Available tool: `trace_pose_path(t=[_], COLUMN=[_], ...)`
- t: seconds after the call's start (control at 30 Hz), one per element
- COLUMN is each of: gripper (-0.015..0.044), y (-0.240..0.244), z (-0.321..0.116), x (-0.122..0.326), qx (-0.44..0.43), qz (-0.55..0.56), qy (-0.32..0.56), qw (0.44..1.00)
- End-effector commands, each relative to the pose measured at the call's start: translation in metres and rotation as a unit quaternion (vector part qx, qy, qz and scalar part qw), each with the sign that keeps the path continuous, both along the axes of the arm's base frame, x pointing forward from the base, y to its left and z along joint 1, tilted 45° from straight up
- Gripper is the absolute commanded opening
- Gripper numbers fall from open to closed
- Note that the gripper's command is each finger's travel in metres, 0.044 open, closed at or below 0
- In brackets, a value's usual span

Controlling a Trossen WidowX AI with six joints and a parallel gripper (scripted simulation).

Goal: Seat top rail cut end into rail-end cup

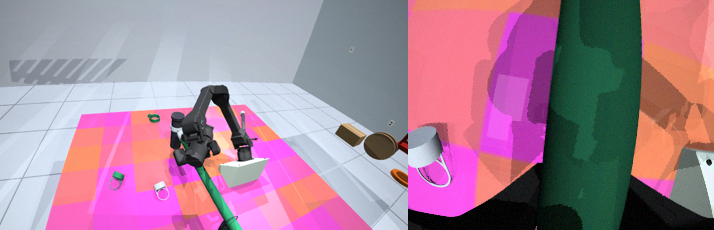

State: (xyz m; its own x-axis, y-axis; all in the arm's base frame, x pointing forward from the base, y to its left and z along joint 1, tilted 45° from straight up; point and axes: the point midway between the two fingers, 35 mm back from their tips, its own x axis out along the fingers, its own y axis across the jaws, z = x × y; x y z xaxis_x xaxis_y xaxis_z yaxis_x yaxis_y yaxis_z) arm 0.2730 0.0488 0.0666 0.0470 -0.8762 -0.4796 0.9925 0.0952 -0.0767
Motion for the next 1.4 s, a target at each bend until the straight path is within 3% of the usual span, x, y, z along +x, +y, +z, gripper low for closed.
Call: trace_pose_path(t=[0.0,1.37], gripper=[0.0000,0.0000], y=[-0.0006,-0.0018], z=[0.0035,0.0026], x=[0.0015,0.0012], qx=[-0.005,0.001], qz=[0.003,-0.002], qy=[0.000,0.001], qw=[1.000,1.000])
